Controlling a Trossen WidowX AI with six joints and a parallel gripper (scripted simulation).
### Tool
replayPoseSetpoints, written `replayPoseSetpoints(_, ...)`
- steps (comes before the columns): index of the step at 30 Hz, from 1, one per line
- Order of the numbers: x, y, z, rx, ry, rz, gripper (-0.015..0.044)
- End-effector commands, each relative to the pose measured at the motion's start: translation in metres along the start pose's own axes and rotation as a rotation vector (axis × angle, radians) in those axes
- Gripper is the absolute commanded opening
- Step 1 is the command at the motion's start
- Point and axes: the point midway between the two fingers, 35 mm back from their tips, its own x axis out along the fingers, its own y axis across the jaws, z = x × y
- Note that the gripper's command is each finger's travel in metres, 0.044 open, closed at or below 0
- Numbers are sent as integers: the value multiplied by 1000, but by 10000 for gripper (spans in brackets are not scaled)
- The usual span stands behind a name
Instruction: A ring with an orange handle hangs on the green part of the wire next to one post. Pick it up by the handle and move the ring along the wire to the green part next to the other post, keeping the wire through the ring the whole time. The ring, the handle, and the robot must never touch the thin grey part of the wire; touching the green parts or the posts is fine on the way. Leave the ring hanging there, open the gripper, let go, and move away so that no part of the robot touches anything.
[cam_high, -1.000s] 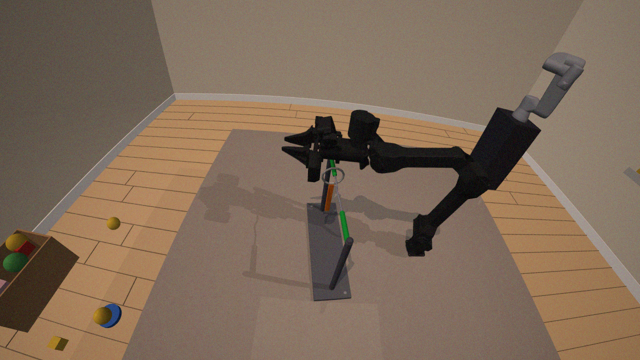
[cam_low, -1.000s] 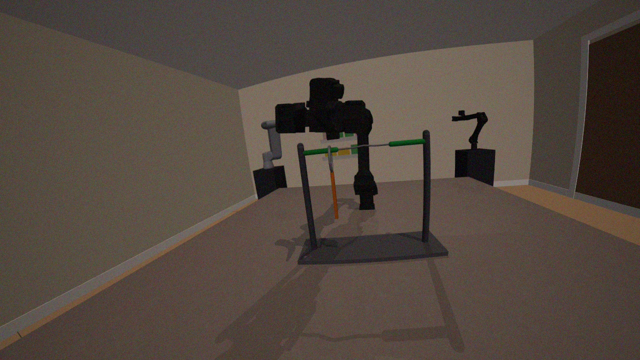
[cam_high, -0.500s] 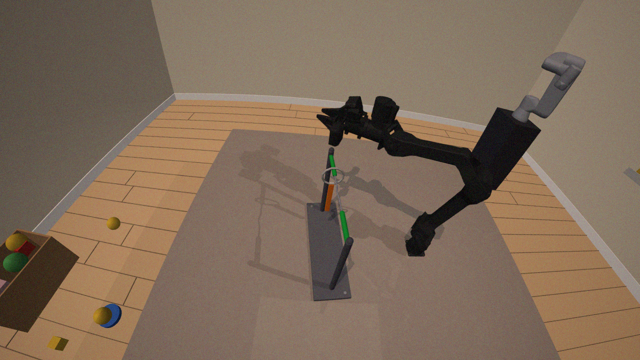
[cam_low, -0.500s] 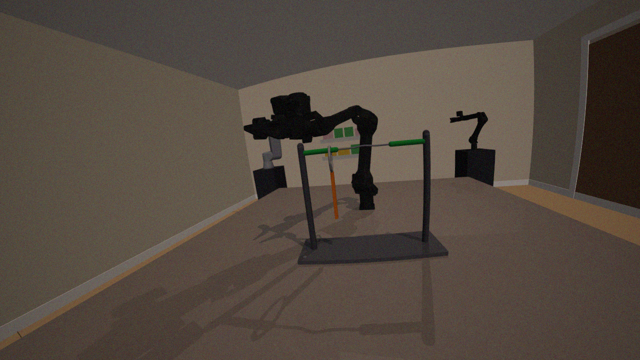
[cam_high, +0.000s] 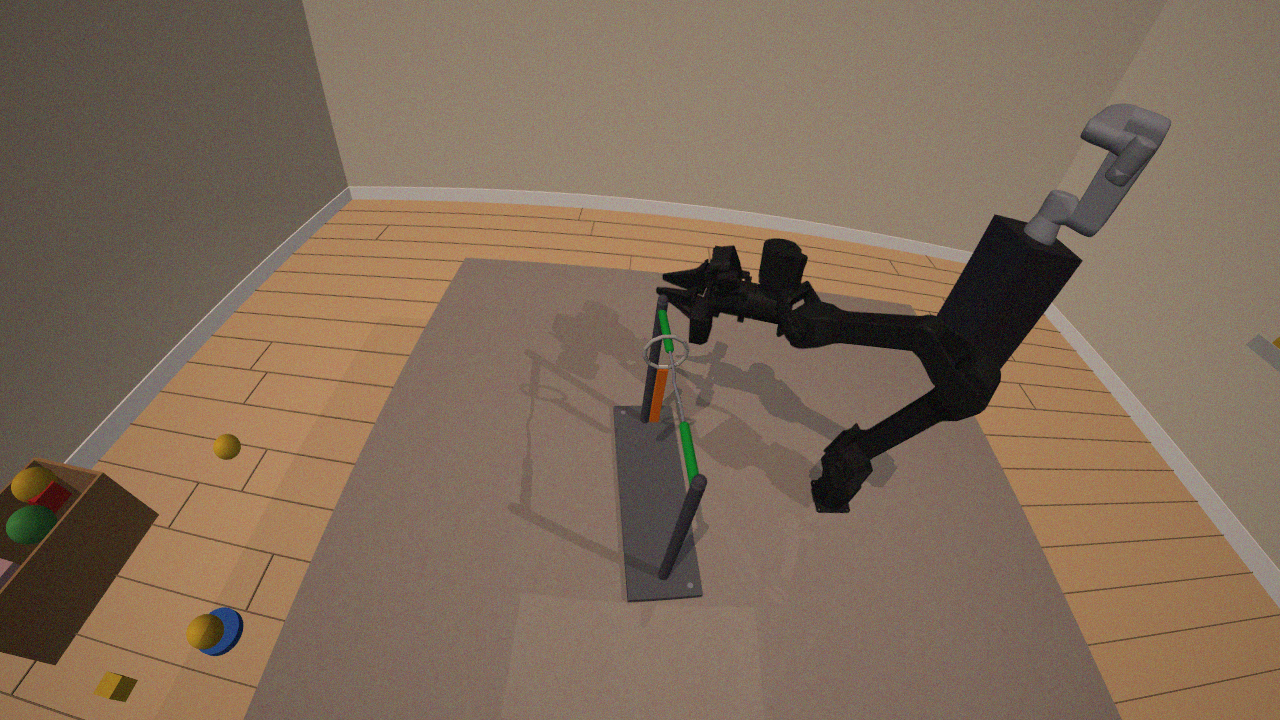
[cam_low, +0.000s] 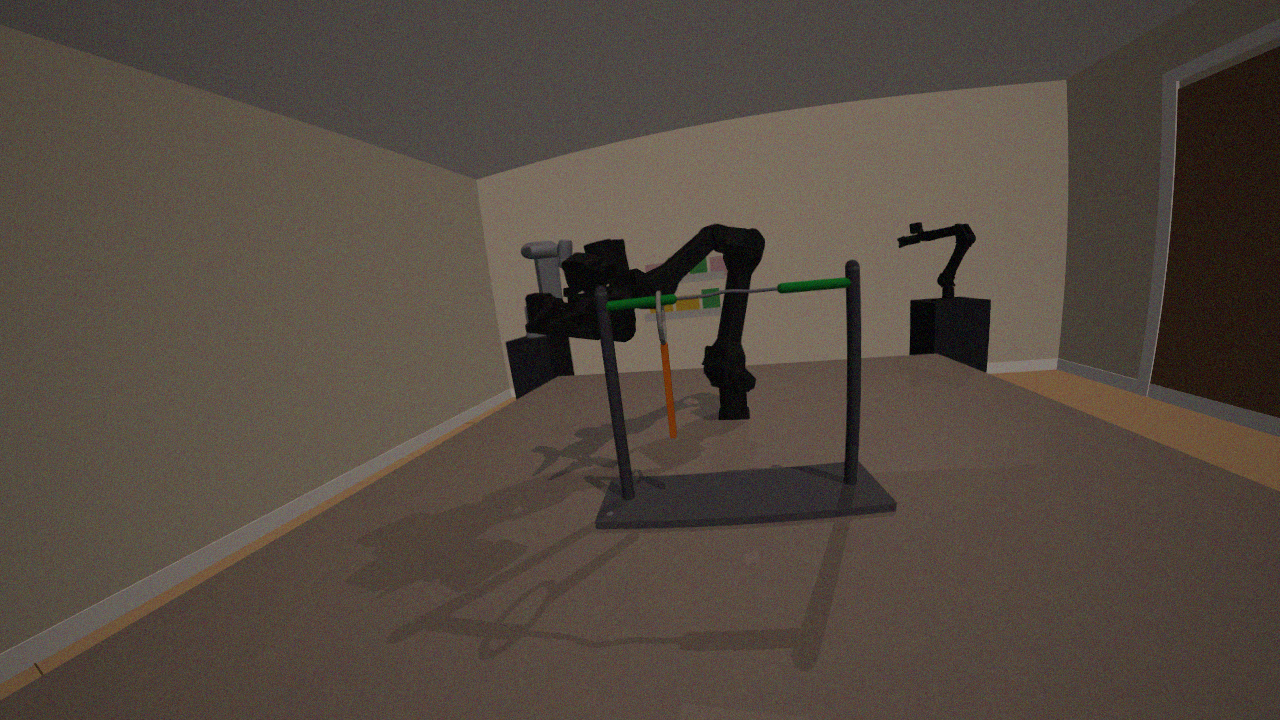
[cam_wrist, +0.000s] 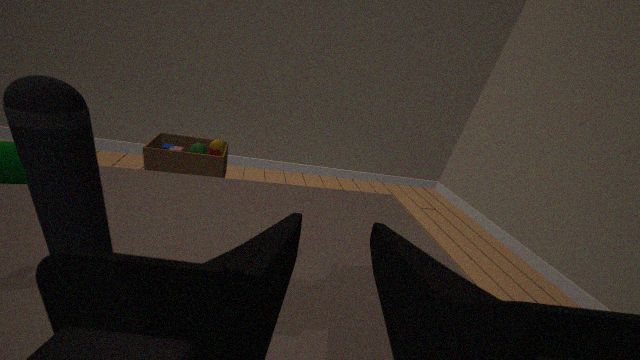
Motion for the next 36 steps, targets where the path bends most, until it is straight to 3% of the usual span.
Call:
replayPoseSetpoints(1,-14,16,-32,8,32,65,160)
replayPoseSetpoints(23,-117,125,-166,67,79,430,160)
replayPoseSetpoints(36,-94,132,-142,61,78,425,160)
